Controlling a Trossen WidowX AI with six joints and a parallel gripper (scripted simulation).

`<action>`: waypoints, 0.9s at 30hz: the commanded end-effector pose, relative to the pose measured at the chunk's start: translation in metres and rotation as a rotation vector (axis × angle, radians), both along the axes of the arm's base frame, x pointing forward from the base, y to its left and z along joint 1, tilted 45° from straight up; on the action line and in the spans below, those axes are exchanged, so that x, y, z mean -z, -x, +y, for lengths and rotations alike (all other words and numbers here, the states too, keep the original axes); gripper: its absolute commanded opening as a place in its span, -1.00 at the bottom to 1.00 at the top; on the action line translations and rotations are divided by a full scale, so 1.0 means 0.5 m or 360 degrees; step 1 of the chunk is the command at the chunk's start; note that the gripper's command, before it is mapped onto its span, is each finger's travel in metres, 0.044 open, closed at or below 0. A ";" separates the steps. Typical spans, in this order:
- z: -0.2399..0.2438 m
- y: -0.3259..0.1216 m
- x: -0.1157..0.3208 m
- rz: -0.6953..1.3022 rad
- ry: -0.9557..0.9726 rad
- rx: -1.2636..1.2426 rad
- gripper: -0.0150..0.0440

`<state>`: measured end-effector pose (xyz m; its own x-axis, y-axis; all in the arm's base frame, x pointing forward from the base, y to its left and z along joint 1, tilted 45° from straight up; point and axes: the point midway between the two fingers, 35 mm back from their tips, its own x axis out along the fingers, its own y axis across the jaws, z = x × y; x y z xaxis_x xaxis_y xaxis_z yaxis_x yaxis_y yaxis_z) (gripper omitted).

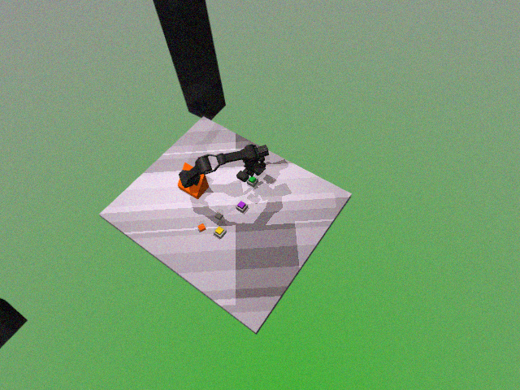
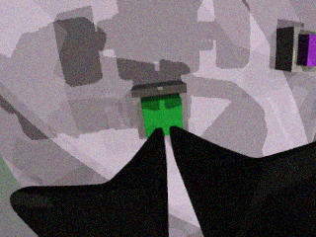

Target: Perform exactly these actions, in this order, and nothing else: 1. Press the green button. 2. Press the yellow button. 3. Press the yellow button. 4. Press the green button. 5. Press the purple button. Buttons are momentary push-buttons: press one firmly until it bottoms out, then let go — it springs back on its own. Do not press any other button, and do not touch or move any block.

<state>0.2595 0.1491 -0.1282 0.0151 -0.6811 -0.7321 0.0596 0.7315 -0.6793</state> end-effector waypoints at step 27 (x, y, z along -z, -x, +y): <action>-0.050 0.001 0.049 0.0008 0.0011 -0.0008 -0.42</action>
<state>0.2617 0.1281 -0.1513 0.0204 -0.6795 -0.7334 0.0626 0.7330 -0.6773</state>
